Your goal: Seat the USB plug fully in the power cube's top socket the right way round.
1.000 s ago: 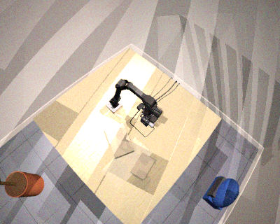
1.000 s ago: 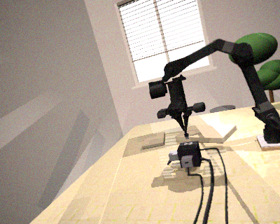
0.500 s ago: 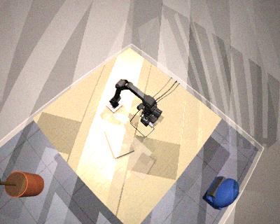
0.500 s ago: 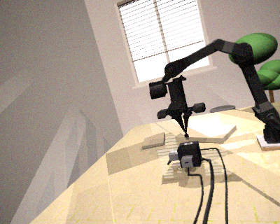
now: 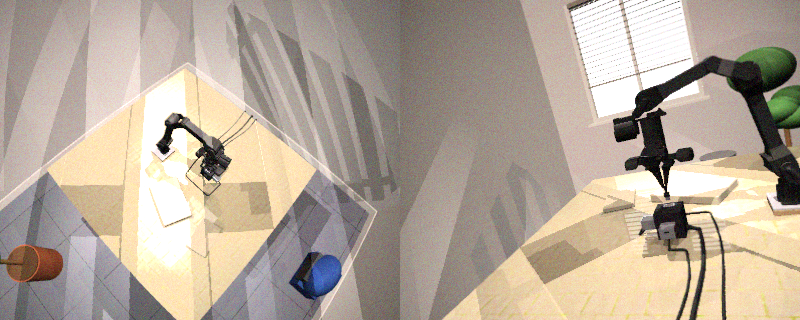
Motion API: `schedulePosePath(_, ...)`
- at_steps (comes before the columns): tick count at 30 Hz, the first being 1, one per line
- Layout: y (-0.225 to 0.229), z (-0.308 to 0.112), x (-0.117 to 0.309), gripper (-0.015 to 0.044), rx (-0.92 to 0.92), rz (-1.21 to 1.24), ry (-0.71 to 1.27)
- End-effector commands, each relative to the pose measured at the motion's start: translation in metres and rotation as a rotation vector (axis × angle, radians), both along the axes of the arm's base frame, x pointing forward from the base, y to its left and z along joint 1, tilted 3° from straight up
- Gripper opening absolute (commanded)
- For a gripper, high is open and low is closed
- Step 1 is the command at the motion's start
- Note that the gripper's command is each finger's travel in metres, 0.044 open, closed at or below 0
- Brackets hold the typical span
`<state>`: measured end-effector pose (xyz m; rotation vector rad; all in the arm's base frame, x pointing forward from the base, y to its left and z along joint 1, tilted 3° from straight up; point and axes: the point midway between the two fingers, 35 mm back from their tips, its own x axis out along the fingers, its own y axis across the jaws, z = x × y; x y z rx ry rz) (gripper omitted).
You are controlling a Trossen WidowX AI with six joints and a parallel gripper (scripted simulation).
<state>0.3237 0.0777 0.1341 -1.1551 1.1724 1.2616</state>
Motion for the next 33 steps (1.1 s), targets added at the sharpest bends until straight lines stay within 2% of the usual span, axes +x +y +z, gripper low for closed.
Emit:
schedulePosePath(1,0.001,-0.0009,-0.0001,0.0,0.008,0.005,0.0)
schedulePosePath(33,0.0034,-0.0046,-0.0008,0.0,0.031,0.016,0.002)
